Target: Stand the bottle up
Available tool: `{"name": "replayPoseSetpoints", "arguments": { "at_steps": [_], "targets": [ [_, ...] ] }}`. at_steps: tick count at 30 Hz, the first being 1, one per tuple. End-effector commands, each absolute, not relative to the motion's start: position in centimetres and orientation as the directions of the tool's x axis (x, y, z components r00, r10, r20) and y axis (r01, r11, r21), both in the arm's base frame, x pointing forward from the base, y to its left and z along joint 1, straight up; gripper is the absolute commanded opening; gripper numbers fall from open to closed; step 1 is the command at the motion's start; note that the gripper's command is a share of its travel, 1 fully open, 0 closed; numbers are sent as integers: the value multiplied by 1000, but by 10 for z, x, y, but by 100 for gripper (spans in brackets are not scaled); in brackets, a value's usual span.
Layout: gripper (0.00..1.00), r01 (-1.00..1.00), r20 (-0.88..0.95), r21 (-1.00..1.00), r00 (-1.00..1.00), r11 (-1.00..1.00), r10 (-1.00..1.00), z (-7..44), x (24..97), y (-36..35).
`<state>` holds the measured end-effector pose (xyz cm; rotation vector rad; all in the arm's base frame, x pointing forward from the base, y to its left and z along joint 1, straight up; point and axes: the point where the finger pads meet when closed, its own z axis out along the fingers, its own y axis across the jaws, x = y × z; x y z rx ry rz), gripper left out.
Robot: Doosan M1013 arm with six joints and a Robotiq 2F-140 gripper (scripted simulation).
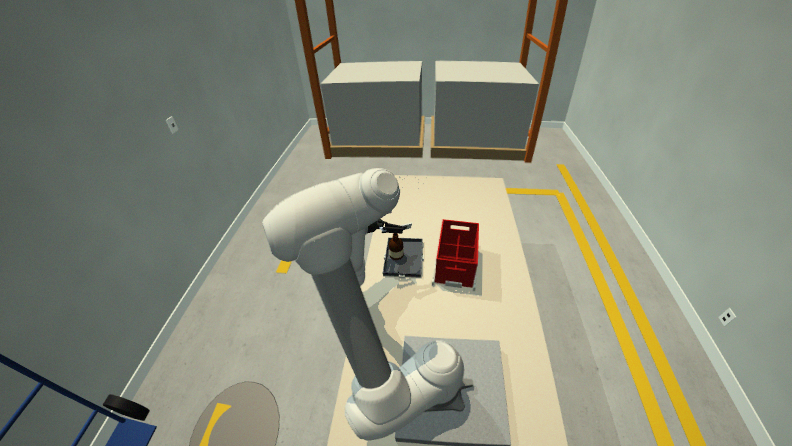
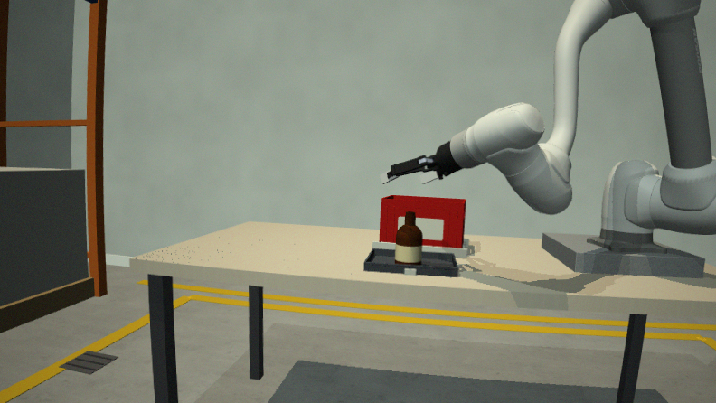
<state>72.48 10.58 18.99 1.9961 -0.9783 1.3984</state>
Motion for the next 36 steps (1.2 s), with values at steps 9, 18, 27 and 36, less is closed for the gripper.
{"name": "replayPoseSetpoints", "arguments": {
  "at_steps": [9, 18, 27, 36],
  "targets": [
    [10, -792, 940, 4, 210, -611, -267, 190, 725, 106],
    [10, -792, 940, 4, 210, -611, -267, 190, 725, 106],
    [10, -792, 940, 4, 210, -611, -267, 190, 725, 106],
    [10, -792, 940, 4, 210, -611, -267, 190, 725, 106]
  ]
}}
